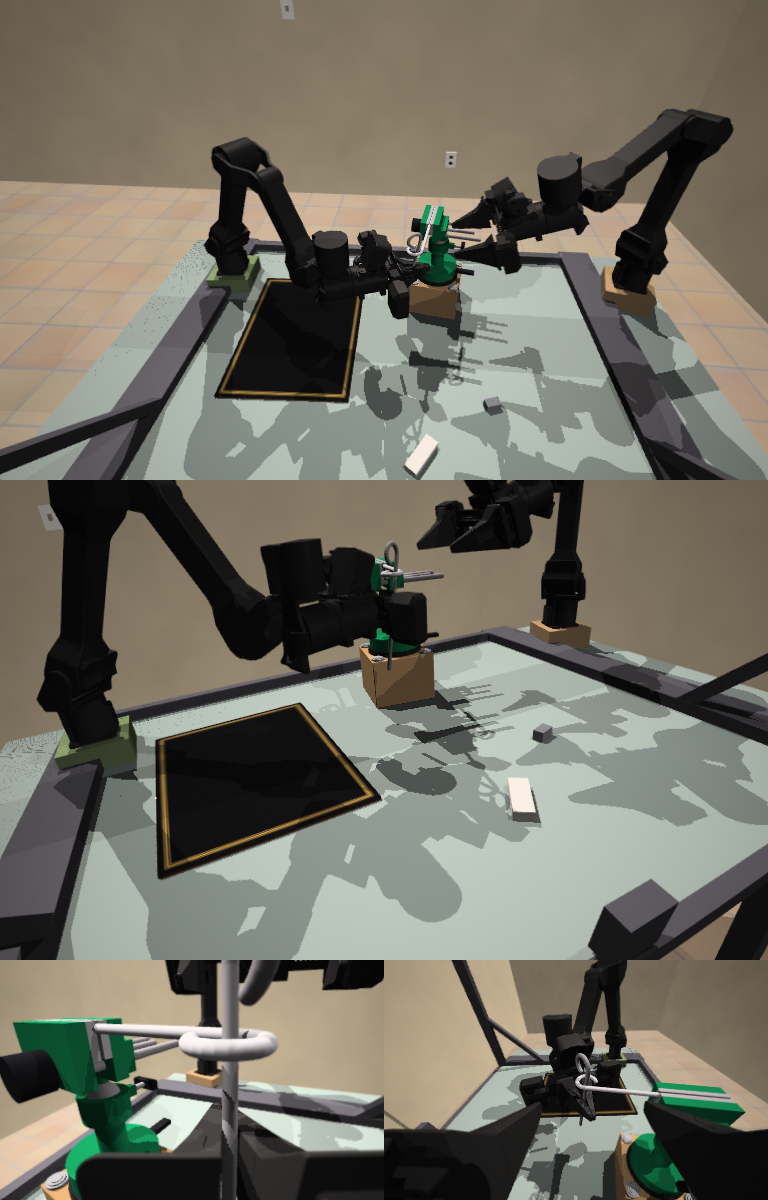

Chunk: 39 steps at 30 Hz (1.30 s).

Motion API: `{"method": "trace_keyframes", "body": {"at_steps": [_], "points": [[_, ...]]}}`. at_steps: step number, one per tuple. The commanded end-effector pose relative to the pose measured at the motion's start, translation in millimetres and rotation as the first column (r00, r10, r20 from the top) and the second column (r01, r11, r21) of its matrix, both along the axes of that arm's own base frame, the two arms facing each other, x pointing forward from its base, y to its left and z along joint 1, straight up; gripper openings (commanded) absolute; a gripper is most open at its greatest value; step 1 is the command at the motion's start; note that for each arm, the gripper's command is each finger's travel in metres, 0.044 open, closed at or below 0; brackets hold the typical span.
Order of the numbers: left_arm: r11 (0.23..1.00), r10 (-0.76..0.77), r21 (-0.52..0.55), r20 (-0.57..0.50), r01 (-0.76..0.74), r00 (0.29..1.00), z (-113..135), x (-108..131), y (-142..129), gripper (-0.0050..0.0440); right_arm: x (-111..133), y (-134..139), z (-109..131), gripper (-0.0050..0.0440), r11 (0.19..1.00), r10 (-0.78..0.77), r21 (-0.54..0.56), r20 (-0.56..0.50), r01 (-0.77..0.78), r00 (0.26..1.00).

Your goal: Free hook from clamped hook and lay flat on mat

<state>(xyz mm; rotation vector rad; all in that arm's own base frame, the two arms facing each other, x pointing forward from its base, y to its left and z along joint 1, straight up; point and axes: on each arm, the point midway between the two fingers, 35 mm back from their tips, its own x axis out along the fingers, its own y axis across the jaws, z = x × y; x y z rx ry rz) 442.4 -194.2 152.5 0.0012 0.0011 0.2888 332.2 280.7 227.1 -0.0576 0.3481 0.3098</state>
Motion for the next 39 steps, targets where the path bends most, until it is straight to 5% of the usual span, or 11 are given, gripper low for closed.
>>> {"method": "trace_keyframes", "body": {"at_steps": [1,39], "points": [[1.0,0.0,-0.019,0.024,0.001,1.0,13,4,1,0.0,0,-1,10,0.044,1.0,-0.003,0.021,0.015,0.002,1.0],[1.0,0.0,-0.017,0.025,0.001,1.0,12,6,27,0.0,0,-1,10,0.044,1.0,-0.003,0.021,0.015,0.002,1.0]]}}
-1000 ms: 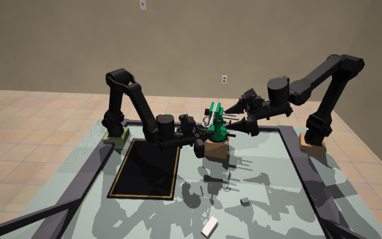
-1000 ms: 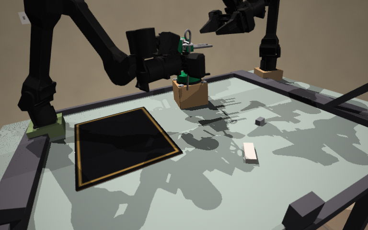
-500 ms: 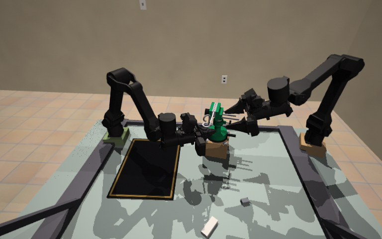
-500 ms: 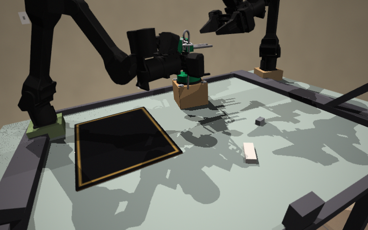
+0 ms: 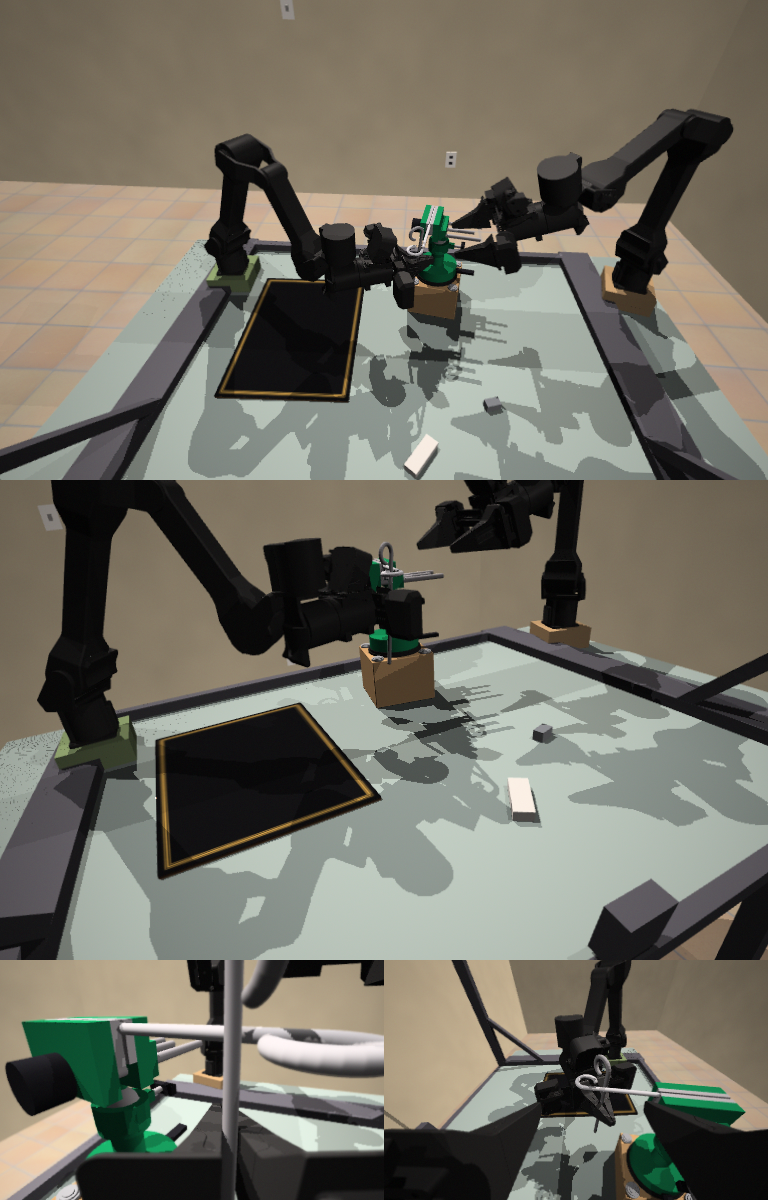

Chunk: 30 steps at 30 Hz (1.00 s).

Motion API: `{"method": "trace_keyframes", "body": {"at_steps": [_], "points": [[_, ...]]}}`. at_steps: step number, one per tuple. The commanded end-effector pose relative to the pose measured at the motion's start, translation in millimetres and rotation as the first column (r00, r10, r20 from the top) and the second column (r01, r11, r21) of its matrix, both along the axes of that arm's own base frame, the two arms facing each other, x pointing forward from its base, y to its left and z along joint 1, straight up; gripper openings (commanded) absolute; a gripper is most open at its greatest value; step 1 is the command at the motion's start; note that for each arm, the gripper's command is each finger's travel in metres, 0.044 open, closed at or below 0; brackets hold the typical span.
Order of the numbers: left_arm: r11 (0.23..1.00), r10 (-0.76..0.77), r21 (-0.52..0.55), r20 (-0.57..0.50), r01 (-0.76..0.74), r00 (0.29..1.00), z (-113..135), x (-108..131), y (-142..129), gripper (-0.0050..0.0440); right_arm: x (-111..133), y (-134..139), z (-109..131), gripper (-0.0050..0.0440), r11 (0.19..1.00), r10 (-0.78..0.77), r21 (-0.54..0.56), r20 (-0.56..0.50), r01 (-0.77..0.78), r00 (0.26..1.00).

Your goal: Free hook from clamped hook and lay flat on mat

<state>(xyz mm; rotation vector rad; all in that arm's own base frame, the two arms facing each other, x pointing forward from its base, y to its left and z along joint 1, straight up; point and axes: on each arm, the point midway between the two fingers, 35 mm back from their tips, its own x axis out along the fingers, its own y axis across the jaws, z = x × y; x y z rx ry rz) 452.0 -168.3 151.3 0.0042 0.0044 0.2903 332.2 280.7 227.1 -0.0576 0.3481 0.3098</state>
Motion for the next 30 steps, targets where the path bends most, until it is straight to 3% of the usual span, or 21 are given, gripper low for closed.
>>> {"method": "trace_keyframes", "body": {"at_steps": [1,30], "points": [[1.0,-0.002,-0.02,0.028,0.002,1.0,14,-6,1,0.0,0,-1,10,0.044,1.0,-0.003,0.021,0.015,0.002,1.0],[1.0,-0.002,-0.018,0.023,0.002,1.0,10,-80,19,0.0,0,-1,10,0.044,1.0,-0.003,0.021,0.015,0.002,1.0]]}}
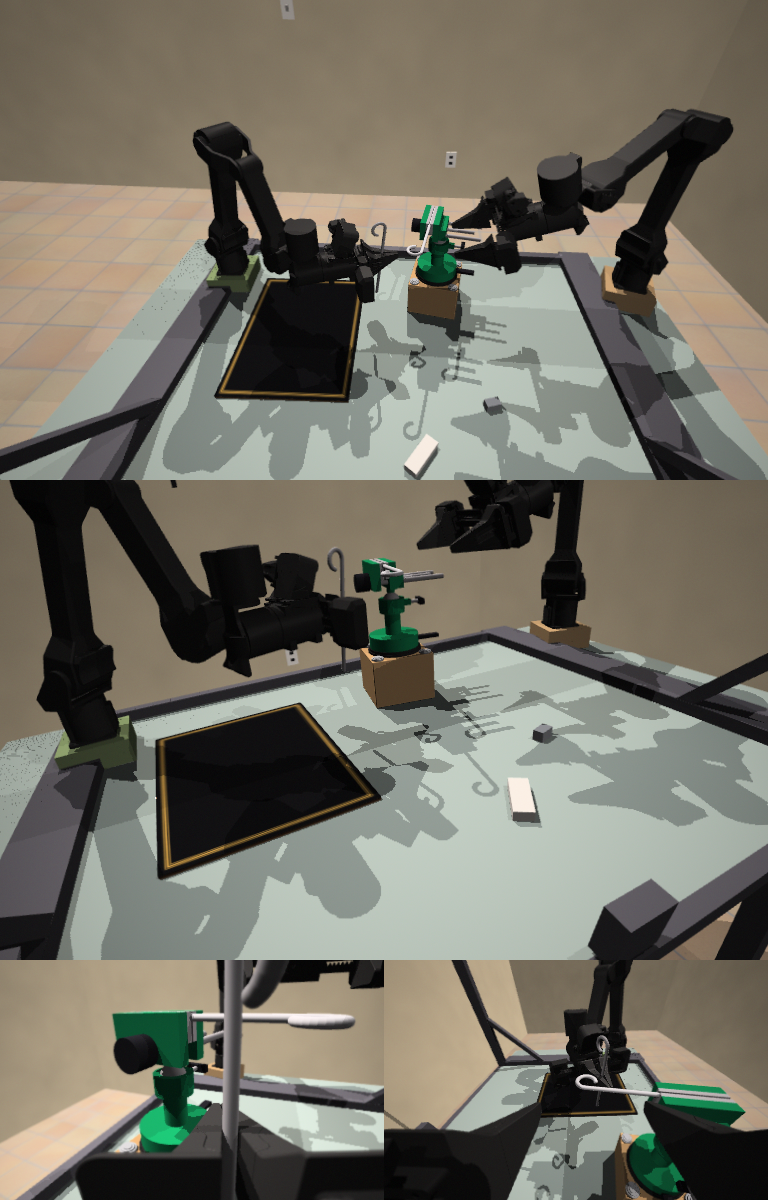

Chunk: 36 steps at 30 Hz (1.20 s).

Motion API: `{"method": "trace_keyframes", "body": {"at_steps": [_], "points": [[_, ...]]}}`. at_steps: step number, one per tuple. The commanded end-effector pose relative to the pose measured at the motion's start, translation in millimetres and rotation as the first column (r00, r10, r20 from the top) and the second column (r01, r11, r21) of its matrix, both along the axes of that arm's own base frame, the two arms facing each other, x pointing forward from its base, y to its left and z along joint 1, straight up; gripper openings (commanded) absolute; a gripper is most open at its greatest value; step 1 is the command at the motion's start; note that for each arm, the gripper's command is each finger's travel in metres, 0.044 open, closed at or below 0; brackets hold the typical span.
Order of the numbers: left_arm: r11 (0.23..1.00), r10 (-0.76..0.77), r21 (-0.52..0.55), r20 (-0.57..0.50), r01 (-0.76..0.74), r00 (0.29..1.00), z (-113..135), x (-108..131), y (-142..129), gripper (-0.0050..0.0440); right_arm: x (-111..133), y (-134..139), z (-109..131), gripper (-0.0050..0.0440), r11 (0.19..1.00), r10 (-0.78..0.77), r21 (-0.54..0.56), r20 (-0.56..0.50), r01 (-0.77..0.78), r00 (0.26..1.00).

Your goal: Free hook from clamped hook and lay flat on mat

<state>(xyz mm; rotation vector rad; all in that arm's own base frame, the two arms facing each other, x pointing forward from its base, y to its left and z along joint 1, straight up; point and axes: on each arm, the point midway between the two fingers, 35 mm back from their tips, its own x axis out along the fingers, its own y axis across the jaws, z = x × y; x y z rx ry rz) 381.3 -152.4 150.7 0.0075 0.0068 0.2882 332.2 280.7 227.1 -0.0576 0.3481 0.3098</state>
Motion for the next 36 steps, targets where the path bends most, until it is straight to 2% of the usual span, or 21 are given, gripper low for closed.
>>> {"method": "trace_keyframes", "body": {"at_steps": [1,36], "points": [[1.0,0.0,-0.021,0.025,0.0,1.0,10.4,-12.0,3.9,0.0,-0.5,-0.6,9.6,0.044,1.0,-0.003,0.021,0.015,0.002,1.0],[1.0,0.0,-0.021,0.025,0.0,1.0,10.0,-16.0,5.3,0.0,-0.5,-0.6,9.6,0.044,1.0,-0.003,0.021,0.015,0.002,1.0]]}}
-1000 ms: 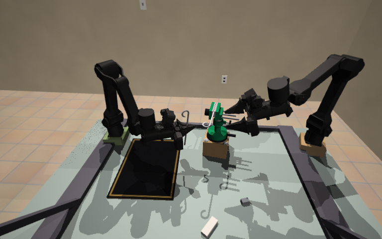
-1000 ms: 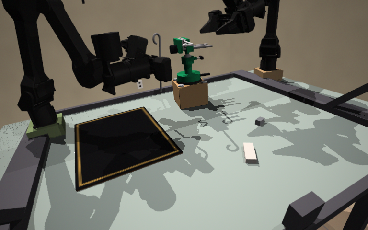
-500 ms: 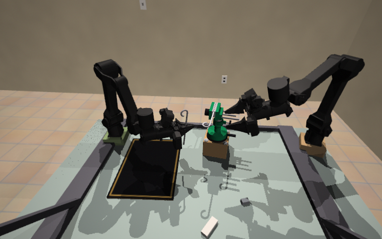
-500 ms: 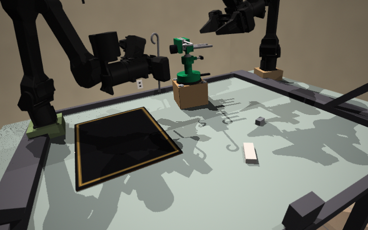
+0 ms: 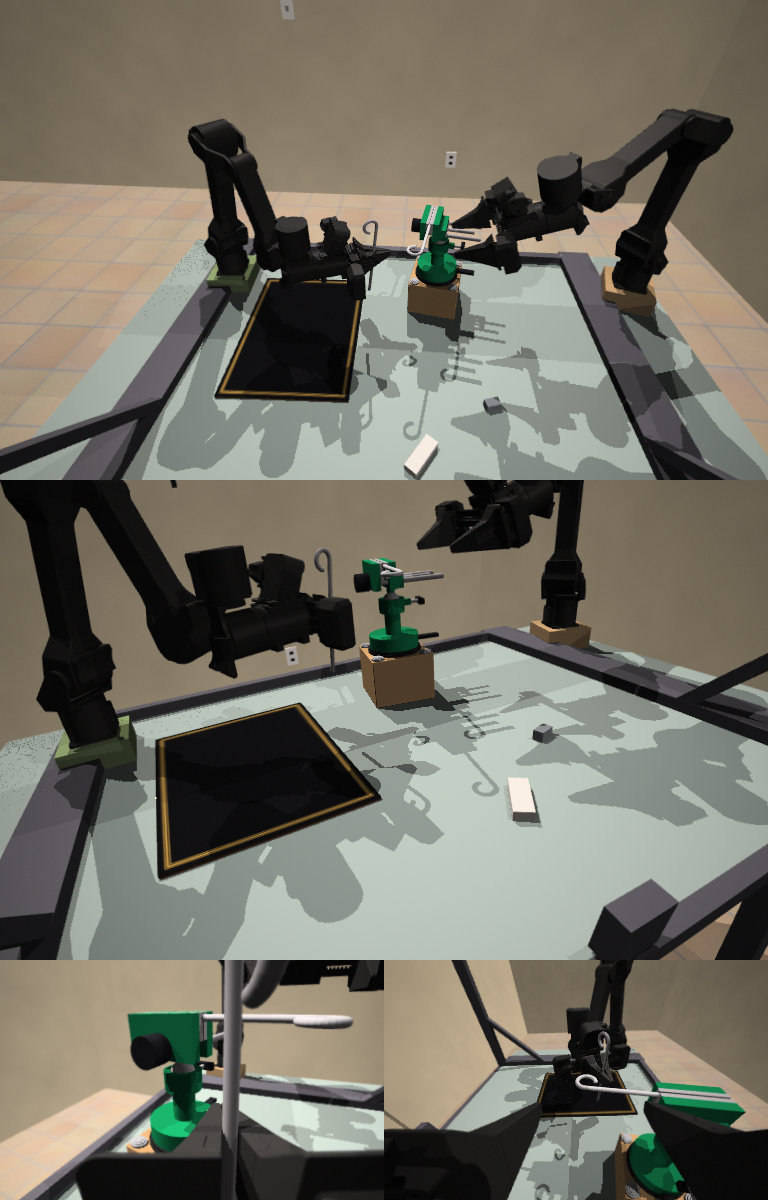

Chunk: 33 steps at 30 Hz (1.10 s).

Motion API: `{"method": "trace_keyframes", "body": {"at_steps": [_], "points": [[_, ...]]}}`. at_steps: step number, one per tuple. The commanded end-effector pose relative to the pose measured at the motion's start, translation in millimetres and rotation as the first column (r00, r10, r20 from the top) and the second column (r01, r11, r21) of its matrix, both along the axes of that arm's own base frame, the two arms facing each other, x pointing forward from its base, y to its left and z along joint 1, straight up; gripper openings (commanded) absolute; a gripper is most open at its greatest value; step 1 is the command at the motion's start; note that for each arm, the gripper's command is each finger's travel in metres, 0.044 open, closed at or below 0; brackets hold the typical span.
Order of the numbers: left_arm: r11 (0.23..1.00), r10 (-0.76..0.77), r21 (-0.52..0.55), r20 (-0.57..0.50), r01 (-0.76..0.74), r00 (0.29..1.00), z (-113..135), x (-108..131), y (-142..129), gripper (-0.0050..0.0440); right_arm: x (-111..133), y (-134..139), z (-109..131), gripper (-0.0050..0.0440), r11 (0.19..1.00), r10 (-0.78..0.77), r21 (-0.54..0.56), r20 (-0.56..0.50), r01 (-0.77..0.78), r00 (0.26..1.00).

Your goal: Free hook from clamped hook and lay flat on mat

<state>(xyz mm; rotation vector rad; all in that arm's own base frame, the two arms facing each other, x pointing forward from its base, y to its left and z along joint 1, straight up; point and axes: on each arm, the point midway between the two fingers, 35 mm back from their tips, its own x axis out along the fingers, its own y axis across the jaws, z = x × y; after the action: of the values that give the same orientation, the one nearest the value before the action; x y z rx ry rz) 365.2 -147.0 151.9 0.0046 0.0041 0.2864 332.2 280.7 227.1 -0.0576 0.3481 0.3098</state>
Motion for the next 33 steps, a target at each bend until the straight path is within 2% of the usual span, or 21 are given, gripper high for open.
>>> {"method": "trace_keyframes", "body": {"at_steps": [1,11,33], "points": [[1.0,0.002,-0.019,0.022,-0.002,1.0,9,0,0,0.0,0,-1,10,0.044,1.0,-0.003,0.021,0.015,0.002,1.0],[0.999,-0.008,-0.031,0.003,0.009,1.0,4,-2,-5,0.0,0,-1,10,0.044,1.0,-0.003,0.021,0.015,0.002,1.0],[0.994,-0.06,-0.098,-0.111,0.049,0.992,-24,-18,-33,0.0,0,-1,10,0.044,1.0,-0.003,0.021,0.015,0.002,1.0]]}}
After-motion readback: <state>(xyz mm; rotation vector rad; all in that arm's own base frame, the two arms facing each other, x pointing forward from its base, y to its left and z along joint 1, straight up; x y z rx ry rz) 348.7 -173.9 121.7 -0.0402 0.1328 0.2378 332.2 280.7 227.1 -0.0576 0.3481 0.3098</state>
